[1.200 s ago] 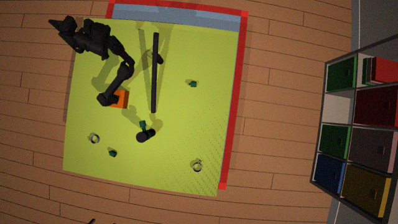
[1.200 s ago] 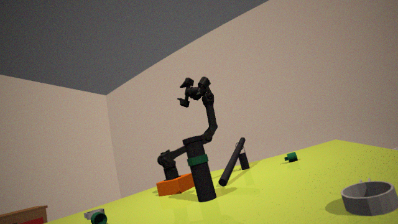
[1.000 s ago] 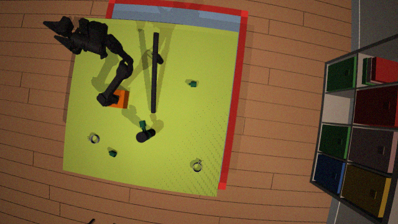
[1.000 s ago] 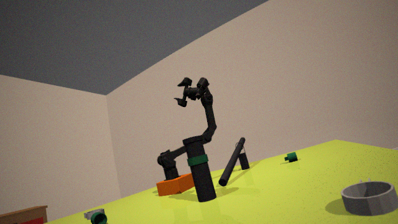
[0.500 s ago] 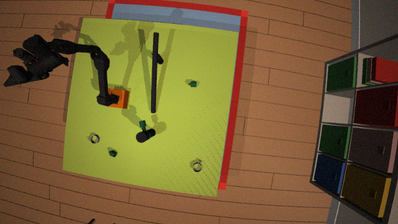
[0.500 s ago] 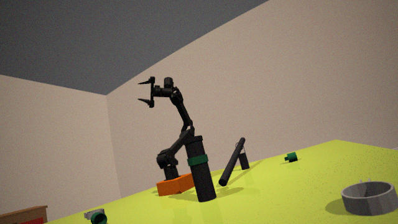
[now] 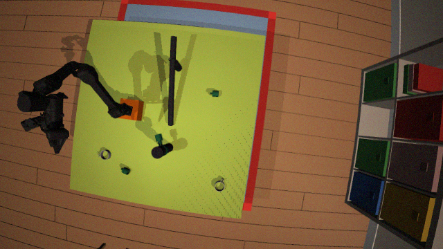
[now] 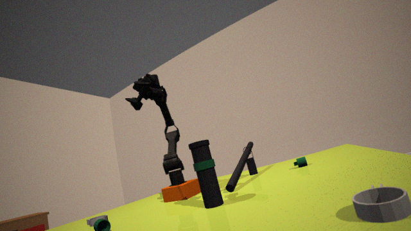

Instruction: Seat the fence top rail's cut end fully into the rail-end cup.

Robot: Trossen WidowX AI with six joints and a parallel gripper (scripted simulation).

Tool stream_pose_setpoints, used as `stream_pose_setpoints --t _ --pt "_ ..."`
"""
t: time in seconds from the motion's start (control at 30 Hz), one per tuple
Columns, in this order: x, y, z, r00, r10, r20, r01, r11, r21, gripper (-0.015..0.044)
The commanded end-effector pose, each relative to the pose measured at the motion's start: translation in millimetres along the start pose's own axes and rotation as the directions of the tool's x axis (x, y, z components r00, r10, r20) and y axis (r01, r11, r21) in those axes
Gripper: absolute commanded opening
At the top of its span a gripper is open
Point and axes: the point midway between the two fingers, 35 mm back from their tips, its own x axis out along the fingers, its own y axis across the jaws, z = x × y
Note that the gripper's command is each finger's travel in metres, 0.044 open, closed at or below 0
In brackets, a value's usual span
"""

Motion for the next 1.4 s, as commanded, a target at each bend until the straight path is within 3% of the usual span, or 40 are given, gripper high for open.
stream_pose_setpoints --t 0.0,0.13,0.3,0.5,0.67,0.83,0.9,1.13,1.37 --pt "23.4 29.7 -43.2 0.977 0.109 -0.186 -0.133 0.984 -0.122 0.044" --pt "32.1 64.7 -99.6 0.894 0.217 -0.393 -0.326 0.916 -0.235 0.044" --pt "17.7 101.9 -175.1 0.723 0.29 -0.627 -0.578 0.752 -0.318 0.044" --pt "-32.3 126.3 -263.0 0.462 0.277 -0.843 -0.836 0.453 -0.31 0.044" --pt "-92.2 123.5 -326.6 0.241 0.18 -0.954 -0.965 0.151 -0.216 0.044" --pt "-155.7 98.8 -375.2 0.063 0.027 -0.998 -0.987 -0.144 -0.066 0.044" --pt "-164.2 93.9 -380.6 0.043 0.003 -0.999 -0.982 -0.181 -0.043 0.044" --pt "-157.5 94.1 -381.5 0.045 -0.007 -0.999 -0.969 -0.244 -0.041 0.044" --pt "-114.2 91.9 -384.6 0.039 -0.066 -0.997 -0.785 -0.619 0.01 0.044"
